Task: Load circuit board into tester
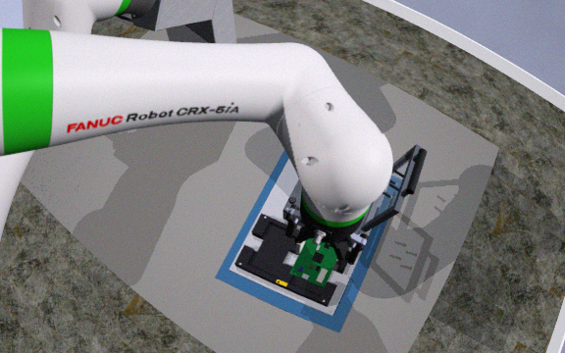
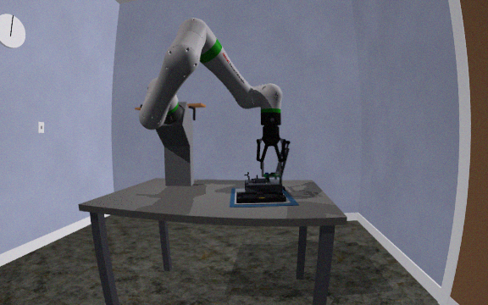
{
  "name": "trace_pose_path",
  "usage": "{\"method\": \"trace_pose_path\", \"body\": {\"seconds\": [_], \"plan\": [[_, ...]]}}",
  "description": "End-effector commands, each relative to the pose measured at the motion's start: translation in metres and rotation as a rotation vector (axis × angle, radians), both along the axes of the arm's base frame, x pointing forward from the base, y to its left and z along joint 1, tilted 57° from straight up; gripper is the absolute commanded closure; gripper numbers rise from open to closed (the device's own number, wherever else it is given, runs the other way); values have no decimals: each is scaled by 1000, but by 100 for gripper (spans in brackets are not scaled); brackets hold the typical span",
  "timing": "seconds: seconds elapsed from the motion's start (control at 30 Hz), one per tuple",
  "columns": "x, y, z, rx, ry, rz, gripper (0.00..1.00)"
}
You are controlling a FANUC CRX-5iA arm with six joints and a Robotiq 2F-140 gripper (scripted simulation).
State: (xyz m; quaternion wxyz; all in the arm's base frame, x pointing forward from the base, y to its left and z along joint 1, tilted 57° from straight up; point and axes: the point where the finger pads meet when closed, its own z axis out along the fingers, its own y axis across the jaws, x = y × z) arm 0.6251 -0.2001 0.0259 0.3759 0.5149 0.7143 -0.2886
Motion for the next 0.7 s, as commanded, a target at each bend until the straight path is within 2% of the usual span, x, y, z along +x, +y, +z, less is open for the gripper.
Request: {"method": "trace_pose_path", "body": {"seconds": [0.0, 0.67], "plan": [[0, 0, 0, 0, -1, 0, 54], [0, 0, 0, 10, -33, -23, 54]]}}
